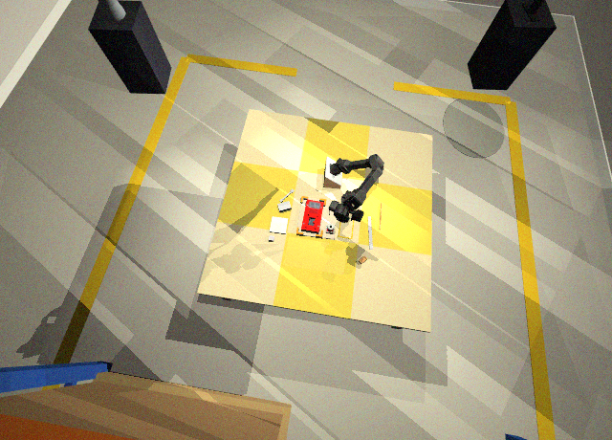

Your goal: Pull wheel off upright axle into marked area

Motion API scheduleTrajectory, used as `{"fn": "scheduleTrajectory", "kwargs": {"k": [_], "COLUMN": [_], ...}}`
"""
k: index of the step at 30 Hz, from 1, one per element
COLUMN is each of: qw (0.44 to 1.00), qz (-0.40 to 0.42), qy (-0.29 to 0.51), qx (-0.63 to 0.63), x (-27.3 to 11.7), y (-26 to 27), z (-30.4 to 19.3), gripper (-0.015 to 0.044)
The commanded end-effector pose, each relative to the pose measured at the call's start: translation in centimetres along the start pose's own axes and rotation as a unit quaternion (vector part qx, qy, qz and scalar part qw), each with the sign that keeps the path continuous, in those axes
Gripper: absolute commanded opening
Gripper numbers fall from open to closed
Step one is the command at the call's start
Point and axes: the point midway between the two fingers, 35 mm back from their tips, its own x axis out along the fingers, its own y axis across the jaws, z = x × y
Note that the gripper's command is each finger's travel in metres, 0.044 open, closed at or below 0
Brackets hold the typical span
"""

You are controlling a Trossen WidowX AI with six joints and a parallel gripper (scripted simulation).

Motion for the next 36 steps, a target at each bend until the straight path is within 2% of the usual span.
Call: {"fn": "scheduleTrajectory", "kwargs": {"k": [1,6,24,36], "qw": [0.995,0.983,0.983,0.983], "qz": [-0.044,-0.074,-0.074,-0.073], "qy": [0.025,0.052,0.052,0.052], "qx": [-0.091,-0.161,-0.161,-0.161], "x": [2.5,4.7,4.9,11.4], "y": [-3.2,-5.9,-6.7,-7.7], "z": [2.3,3.7,4.0,3.5], "gripper": [0.0300,0.0300,0.0300,0.0300]}}
